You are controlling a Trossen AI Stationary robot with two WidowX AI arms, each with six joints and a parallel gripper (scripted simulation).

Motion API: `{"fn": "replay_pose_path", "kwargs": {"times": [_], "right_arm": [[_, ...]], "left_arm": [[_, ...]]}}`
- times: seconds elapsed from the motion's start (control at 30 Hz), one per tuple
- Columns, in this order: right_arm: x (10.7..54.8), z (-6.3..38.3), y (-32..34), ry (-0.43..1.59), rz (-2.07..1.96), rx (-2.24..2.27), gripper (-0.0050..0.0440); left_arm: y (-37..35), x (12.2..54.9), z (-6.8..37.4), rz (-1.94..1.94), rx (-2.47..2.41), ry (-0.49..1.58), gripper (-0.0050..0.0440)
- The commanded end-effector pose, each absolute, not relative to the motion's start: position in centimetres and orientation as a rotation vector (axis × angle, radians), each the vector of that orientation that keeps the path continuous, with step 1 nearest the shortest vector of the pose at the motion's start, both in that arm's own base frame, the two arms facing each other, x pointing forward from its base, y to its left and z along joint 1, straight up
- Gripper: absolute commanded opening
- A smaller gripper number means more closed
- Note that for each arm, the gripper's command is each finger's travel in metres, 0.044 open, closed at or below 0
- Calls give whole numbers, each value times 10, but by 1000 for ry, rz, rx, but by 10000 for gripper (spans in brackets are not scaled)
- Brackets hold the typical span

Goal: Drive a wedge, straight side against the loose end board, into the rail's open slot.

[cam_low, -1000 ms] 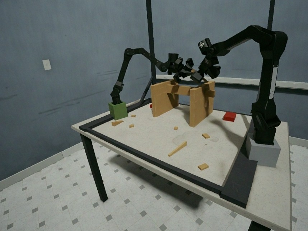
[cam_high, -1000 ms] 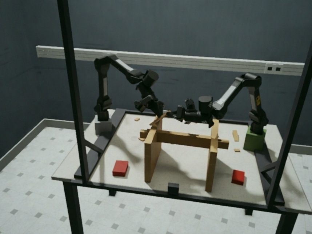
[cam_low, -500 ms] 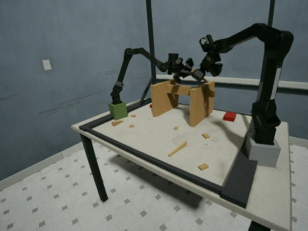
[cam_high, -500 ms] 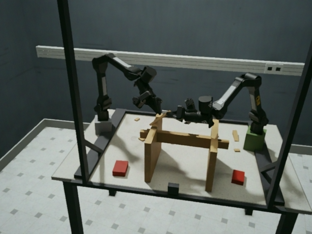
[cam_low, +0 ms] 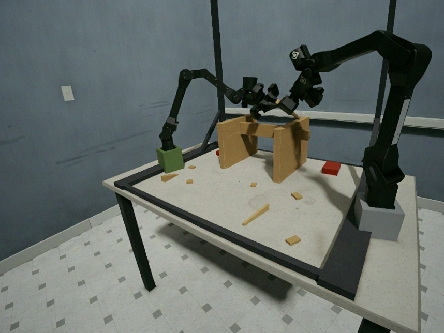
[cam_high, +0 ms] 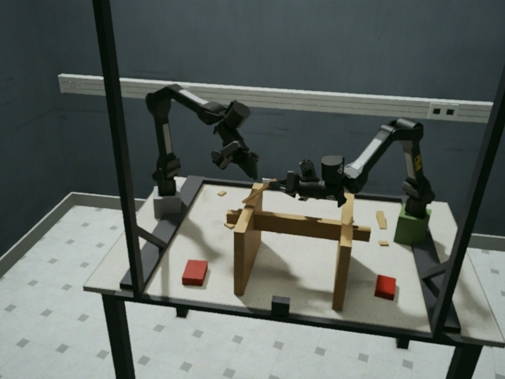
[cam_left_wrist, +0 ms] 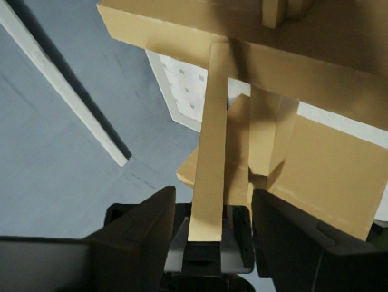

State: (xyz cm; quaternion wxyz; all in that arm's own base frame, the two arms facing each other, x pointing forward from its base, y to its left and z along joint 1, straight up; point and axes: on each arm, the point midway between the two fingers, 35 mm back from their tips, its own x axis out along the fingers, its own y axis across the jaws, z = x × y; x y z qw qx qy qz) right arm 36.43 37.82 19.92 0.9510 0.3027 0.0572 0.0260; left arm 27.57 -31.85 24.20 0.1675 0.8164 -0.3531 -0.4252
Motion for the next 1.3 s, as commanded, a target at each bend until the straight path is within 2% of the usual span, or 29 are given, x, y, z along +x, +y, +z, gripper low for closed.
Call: {"fn": "replay_pose_path", "kwargs": {"times": [0.0, 0.23, 0.33, 0.43, 0.57, 0.9, 1.0, 1.27], "right_arm": [[363, 205, 378, 109, 55, 624, 10], [363, 205, 378, 109, 55, 624, 10], [363, 205, 378, 109, 55, 624, 10], [363, 205, 378, 109, 55, 624, 10], [363, 205, 378, 109, 55, 624, 10], [363, 205, 378, 109, 55, 624, 10], [363, 205, 378, 109, 55, 624, 10], [363, 205, 378, 109, 55, 624, 10]], "left_arm": [[-311, 271, 255, -1183, 2316, -1009, 175], [-306, 268, 258, -1186, 2314, -1005, 175], [-295, 277, 260, -1155, 2264, -892, 175], [-294, 279, 264, -1140, 2241, -866, 175], [-273, 293, 269, -1075, 2108, -676, 175], [-224, 317, 283, -890, 1783, -356, 175], [-228, 317, 284, -896, 1791, -373, 175], [-183, 329, 292, -728, 1498, -178, 175]]}}
